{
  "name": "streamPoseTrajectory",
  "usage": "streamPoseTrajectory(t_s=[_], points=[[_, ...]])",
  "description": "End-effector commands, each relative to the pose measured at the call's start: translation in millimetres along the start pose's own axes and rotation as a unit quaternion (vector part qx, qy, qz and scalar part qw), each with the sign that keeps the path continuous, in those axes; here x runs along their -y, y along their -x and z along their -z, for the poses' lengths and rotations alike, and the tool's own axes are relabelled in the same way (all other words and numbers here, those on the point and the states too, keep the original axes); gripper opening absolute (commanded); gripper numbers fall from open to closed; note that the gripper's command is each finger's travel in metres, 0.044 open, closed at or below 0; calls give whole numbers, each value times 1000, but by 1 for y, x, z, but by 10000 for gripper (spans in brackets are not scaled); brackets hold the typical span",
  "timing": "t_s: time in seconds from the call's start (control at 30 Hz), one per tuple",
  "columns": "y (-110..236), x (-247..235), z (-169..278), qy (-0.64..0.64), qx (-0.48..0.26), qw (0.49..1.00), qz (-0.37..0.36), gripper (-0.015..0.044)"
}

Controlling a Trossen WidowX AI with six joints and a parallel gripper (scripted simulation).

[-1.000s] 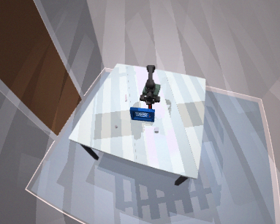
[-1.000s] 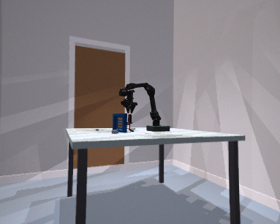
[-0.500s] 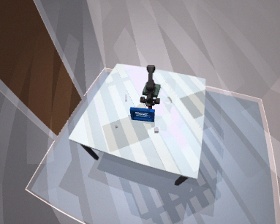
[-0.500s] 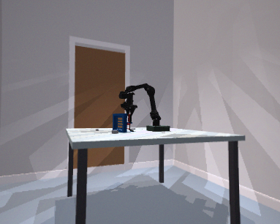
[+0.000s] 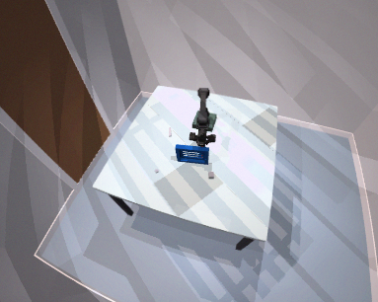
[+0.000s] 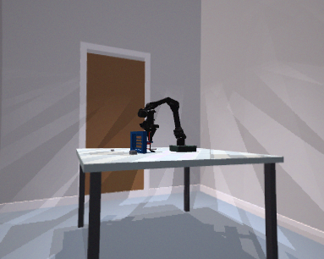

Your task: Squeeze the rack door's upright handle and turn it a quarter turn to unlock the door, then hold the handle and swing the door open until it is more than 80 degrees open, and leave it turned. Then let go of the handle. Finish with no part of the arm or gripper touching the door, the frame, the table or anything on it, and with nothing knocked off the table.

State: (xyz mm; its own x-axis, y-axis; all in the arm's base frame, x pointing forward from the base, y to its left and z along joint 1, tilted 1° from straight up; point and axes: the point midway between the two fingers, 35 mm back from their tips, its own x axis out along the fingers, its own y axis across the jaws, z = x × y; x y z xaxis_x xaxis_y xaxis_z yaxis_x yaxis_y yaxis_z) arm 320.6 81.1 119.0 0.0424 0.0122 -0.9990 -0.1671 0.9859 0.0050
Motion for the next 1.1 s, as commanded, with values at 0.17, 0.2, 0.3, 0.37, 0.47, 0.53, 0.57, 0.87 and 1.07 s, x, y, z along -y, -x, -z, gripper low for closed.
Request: streamPoseTrajectory(t_s=[0.17, 0.2, 0.3, 0.37, 0.47, 0.53, 0.57, 0.87, 1.07], points=[[-7, 0, 1, -2, -1, 1000, 0, 195], [-7, 0, 1, -2, -1, 1000, 0, 169], [-7, 0, 1, -2, -1, 1000, 0, 90], [-7, 0, 1, -2, -1, 1000, 0, 77], [-7, 0, 1, -2, -1, 1000, 0, 57], [-7, 0, 1, -2, -1, 1000, 0, 43], [-7, 0, 1, -2, -1, 1000, 0, 37], [-7, 0, 1, 84, -1, 996, 0, 28], [-7, 0, 1, 230, -1, 973, 0, 28]])
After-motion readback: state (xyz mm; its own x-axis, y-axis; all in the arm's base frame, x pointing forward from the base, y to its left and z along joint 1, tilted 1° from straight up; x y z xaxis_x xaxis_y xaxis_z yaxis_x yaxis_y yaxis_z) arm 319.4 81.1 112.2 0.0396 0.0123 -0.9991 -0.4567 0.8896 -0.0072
